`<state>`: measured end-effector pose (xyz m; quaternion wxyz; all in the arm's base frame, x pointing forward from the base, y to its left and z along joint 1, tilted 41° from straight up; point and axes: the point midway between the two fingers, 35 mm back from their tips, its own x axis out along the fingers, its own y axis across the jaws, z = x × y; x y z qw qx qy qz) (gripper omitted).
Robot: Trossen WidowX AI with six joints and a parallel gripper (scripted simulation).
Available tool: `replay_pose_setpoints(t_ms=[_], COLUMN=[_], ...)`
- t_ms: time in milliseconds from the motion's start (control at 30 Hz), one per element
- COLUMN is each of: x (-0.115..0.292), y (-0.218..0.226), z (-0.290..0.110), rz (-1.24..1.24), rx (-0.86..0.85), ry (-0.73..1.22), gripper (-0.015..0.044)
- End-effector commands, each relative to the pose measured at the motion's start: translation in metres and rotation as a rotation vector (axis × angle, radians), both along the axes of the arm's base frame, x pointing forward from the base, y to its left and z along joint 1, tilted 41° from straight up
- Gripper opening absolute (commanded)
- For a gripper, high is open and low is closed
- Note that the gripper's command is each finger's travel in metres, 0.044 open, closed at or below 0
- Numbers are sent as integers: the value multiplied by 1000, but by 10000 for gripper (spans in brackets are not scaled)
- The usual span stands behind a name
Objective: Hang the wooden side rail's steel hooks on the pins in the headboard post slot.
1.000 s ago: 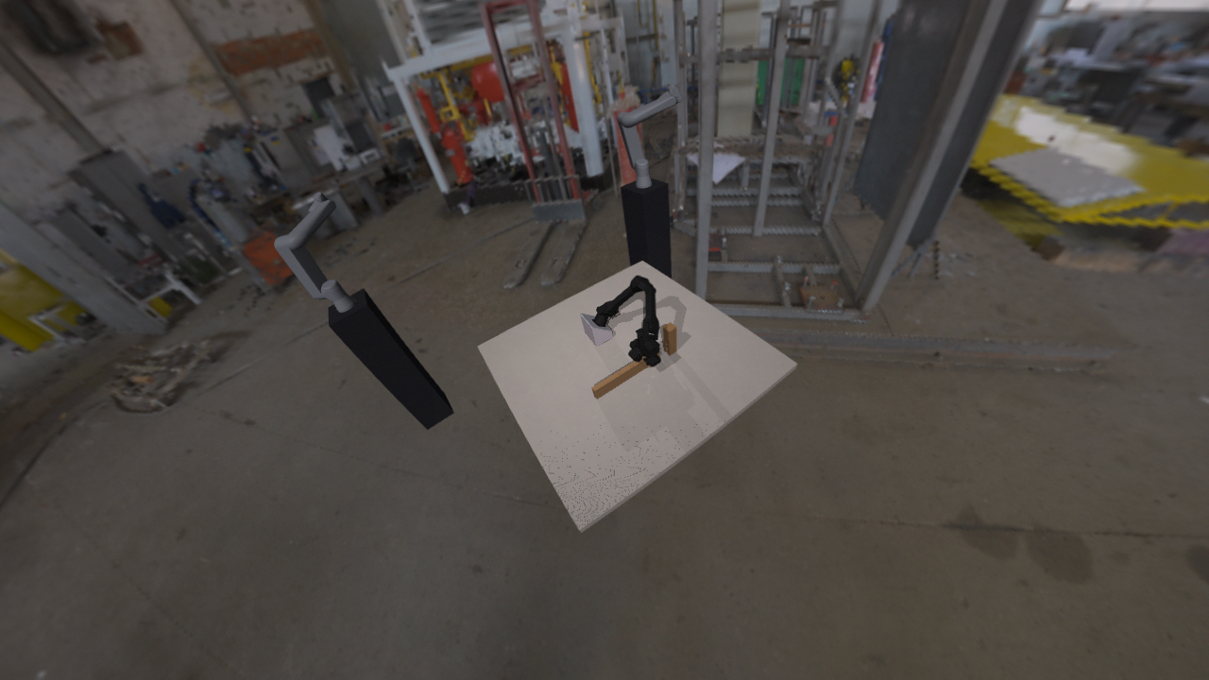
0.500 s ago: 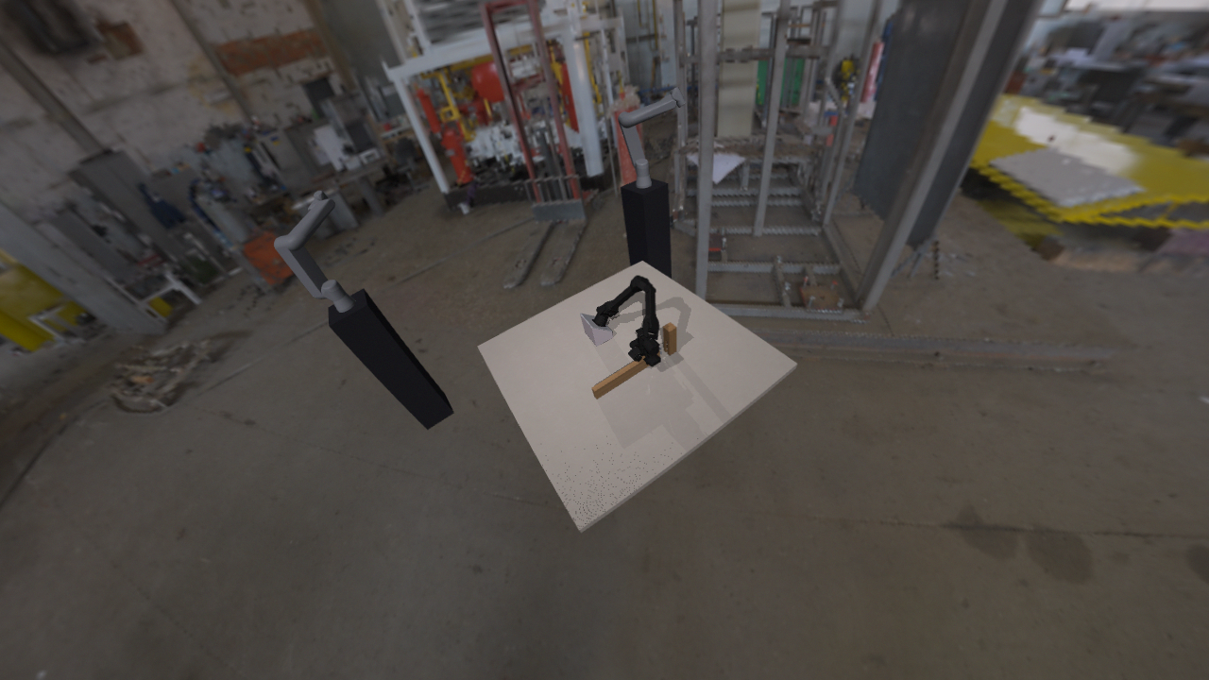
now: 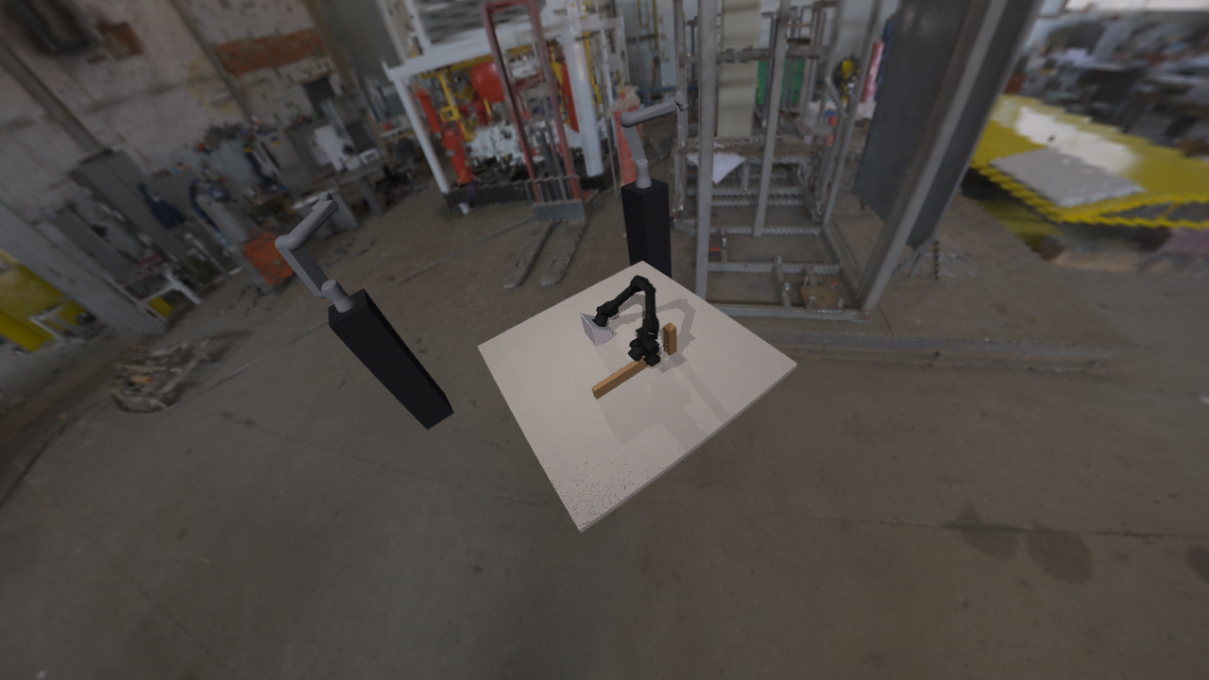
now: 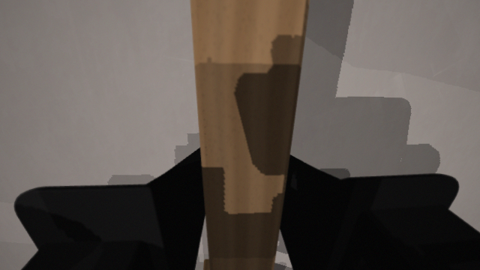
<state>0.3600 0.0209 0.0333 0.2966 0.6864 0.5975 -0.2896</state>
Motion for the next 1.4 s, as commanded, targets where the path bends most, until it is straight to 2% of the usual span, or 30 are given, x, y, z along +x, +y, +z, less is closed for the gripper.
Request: replay_pose_setpoints(t_ms=[0,1367], x=[2,1], y=[-3,-7], z=[4,9], rz=[-2,-2], rx=[-1,-1], ry=[-12,-12], gripper=[0,0])
